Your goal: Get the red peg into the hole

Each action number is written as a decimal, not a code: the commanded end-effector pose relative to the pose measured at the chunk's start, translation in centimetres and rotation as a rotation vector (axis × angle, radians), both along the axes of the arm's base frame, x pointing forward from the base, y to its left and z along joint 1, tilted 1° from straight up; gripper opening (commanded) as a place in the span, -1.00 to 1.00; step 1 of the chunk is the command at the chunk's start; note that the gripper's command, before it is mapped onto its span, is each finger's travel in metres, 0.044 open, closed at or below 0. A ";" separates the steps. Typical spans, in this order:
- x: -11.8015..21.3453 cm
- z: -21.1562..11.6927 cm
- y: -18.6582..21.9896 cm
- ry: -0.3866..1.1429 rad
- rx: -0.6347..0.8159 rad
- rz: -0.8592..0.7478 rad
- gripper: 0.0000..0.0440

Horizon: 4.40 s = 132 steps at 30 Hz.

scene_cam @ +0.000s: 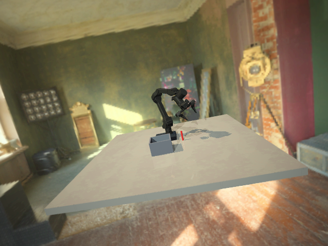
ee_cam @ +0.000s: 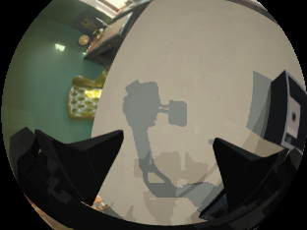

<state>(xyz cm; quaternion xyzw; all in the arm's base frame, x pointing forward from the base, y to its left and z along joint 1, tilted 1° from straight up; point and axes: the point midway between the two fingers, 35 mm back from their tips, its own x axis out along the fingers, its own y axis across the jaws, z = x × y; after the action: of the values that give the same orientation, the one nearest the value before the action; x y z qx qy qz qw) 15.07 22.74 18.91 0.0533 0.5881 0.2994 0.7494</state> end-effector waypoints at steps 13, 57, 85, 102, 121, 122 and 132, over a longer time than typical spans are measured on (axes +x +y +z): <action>0.0 -4.3 -4.9 0.237 -0.147 -0.466 1.00; 0.0 -16.2 -9.0 0.543 -0.204 -1.219 -0.86; 6.9 -6.8 -12.4 0.225 -0.148 -1.196 -1.00; 11.8 -4.8 -17.7 0.154 -0.146 -1.320 -1.00; 15.0 -6.7 -21.9 0.188 -0.151 -1.410 -0.95; 15.1 -6.9 -22.0 0.193 -0.152 -1.412 -0.94; 15.8 -9.2 -22.7 0.249 -0.185 -1.413 -0.93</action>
<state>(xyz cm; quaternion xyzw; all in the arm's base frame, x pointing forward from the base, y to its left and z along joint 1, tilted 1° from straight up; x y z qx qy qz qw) 30.64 0.13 10.27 0.3939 0.5108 -0.3166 0.6955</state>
